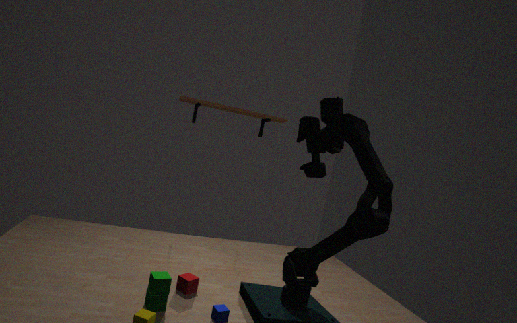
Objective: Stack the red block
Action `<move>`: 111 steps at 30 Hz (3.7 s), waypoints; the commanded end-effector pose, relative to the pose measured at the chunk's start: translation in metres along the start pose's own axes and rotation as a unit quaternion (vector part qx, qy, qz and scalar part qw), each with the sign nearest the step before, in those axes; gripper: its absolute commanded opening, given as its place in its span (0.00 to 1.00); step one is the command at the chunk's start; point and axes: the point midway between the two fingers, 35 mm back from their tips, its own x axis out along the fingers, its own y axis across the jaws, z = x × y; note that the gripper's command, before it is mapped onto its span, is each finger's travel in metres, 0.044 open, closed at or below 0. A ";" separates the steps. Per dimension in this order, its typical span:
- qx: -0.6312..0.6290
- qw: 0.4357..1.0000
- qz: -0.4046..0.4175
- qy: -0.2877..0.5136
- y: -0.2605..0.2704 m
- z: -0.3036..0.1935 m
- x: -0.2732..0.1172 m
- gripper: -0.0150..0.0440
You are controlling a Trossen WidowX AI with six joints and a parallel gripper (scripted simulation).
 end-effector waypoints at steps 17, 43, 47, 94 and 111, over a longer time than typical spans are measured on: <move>-0.557 0.781 -0.065 0.275 -0.050 -0.153 0.101 1.00; -0.854 -0.017 0.149 0.499 -0.212 -0.318 0.079 1.00; -0.828 -0.145 0.189 0.507 -0.240 -0.330 0.069 1.00; -0.815 -0.190 0.203 0.509 -0.322 -0.346 0.103 1.00; -0.815 -0.190 0.203 0.509 -0.345 -0.348 0.113 1.00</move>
